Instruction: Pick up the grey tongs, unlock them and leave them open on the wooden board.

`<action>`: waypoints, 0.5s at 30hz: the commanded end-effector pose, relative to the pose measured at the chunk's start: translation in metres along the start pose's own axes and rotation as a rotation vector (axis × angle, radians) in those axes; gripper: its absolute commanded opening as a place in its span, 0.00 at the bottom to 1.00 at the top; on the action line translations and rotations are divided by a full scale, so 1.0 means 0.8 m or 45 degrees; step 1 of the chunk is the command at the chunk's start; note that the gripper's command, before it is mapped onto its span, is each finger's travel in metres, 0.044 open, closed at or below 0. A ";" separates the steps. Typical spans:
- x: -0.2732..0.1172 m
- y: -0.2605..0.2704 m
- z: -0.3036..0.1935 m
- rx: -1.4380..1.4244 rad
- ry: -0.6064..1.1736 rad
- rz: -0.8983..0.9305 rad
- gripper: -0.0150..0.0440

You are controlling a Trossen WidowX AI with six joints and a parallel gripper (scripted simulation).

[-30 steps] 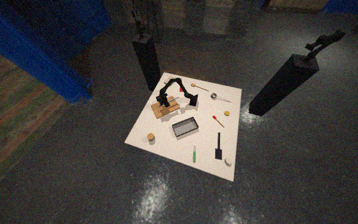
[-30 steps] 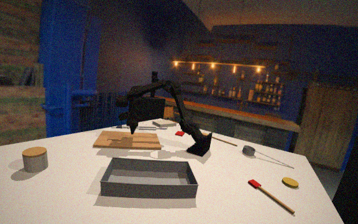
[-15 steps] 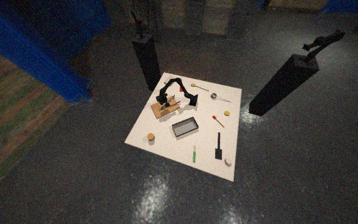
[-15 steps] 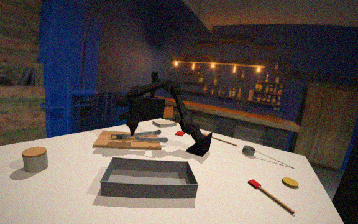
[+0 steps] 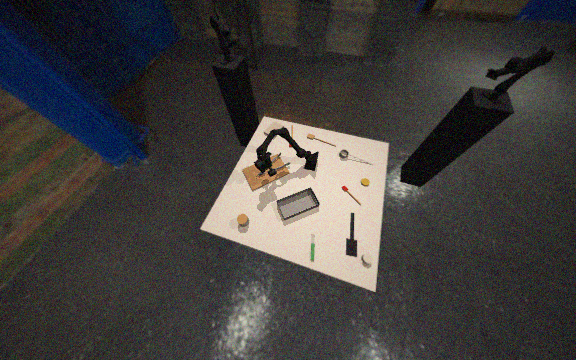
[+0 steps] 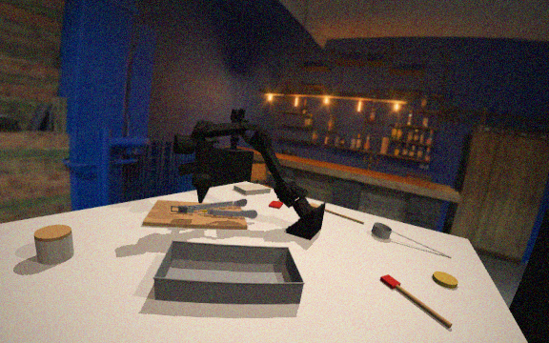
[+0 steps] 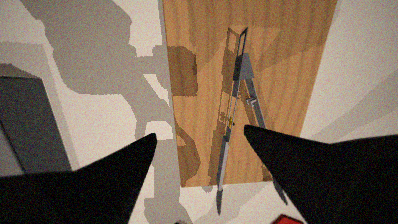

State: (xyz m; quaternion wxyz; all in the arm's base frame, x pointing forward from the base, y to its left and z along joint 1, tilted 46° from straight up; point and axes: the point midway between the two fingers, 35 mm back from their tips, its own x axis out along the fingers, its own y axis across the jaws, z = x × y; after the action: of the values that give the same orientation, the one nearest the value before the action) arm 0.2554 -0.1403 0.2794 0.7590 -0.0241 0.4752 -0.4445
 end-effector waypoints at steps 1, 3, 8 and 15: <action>-0.030 0.045 -0.001 -0.031 -0.031 0.005 1.00; -0.050 0.068 -0.005 -0.048 -0.062 0.007 1.00; -0.075 0.095 -0.011 -0.068 -0.112 0.011 1.00; -0.116 0.088 -0.018 -0.076 -0.228 0.129 1.00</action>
State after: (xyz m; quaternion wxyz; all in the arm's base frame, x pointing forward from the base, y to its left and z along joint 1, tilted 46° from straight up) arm 0.2850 -0.0371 0.2894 0.7978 -0.0681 0.4424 -0.4039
